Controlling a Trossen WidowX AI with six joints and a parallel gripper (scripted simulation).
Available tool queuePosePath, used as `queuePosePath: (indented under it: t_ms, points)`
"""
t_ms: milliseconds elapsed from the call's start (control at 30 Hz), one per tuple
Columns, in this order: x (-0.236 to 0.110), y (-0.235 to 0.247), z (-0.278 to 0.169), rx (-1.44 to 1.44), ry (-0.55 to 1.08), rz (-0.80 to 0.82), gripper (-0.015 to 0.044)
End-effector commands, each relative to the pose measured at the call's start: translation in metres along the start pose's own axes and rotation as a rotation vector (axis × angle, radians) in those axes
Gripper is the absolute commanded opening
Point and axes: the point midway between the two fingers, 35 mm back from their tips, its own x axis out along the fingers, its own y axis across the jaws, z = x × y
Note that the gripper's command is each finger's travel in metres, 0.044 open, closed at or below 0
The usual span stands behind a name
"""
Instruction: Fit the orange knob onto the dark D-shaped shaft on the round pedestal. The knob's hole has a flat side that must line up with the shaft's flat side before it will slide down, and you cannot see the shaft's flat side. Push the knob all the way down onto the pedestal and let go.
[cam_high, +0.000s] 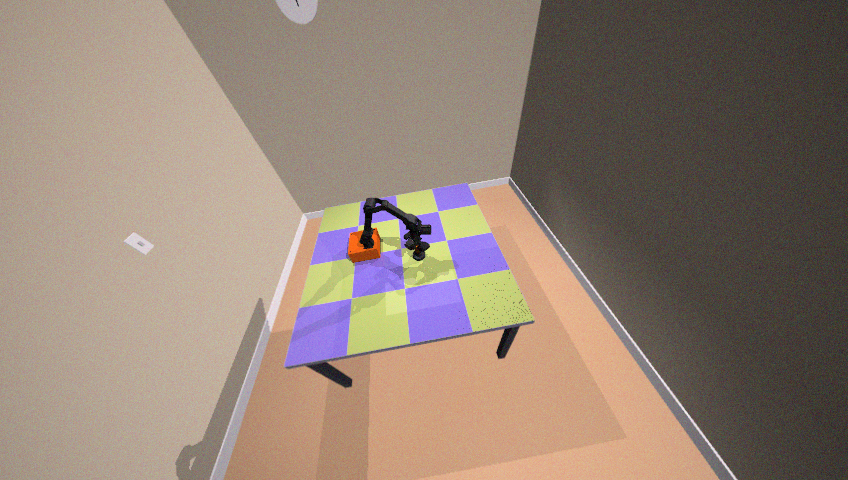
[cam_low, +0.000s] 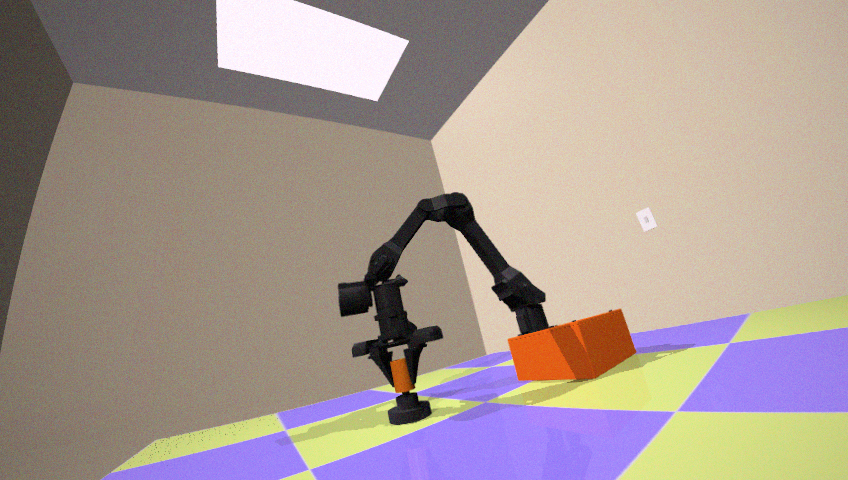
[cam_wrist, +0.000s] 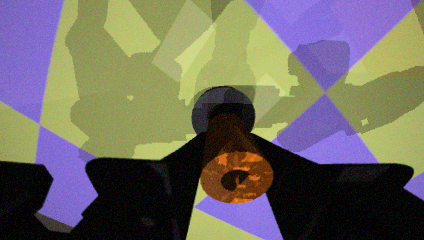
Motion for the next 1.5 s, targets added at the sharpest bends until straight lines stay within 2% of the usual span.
queuePosePath:
  t_ms: [0, 500, 1067, 1300, 1367, 1467]
  points:
    - [0.003, 0.001, 0.0, 0.001, 0.0, 0.004, 0.0]
    - [0.009, 0.0, 0.0, 0.002, -0.001, -0.001, 0.0]
    - [0.009, 0.0, 0.0, 0.002, -0.001, -0.001, 0.044]
    - [0.006, 0.0, 0.0, 0.002, -0.001, -0.001, 0.044]
    - [-0.018, 0.003, -0.002, 0.002, -0.001, -0.001, 0.044]
    - [-0.074, 0.001, -0.001, 0.002, 0.0, -0.001, 0.044]
